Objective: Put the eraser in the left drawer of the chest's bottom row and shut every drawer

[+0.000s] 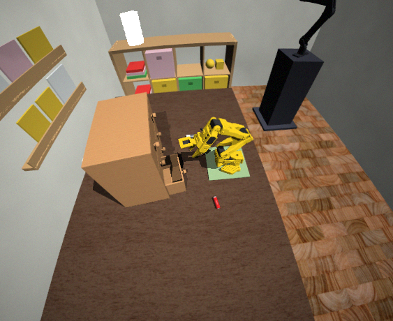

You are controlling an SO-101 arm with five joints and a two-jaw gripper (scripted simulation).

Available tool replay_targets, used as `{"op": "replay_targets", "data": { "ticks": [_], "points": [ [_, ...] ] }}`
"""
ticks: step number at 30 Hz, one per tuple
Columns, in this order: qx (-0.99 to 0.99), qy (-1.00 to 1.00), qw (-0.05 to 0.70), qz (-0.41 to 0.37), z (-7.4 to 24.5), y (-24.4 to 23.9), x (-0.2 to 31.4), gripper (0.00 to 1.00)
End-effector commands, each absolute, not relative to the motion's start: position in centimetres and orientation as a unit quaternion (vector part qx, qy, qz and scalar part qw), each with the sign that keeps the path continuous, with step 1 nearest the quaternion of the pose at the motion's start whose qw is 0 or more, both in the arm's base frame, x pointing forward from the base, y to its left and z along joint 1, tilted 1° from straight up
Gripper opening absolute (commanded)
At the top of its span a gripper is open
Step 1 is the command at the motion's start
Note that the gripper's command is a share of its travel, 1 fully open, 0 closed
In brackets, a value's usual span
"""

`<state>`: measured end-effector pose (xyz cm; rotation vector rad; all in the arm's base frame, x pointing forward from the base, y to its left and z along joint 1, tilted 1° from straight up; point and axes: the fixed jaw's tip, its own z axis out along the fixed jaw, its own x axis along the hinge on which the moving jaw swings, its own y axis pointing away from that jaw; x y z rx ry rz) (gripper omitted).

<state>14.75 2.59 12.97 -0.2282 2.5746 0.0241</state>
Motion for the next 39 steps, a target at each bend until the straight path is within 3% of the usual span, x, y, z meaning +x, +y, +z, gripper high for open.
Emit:
{"op": "replay_targets", "data": {
  "ticks": [1, 3, 10, 18, 39],
  "points": [
    [-0.075, 0.961, 0.264, 0.009, 12.7, 2.4, 14.6, 0.21],
    [-0.075, 0.961, 0.264, 0.009, 12.7, 2.4, 14.6, 0.21],
    [-0.063, 0.905, 0.421, 0.016, 19.6, 2.3, 14.7, 0.23],
    [-0.049, 0.814, 0.578, 0.023, 26.5, 2.0, 11.7, 0.24],
    [-0.022, 0.815, 0.579, 0.004, 26.5, 1.2, 11.8, 0.27]
  ]
}}
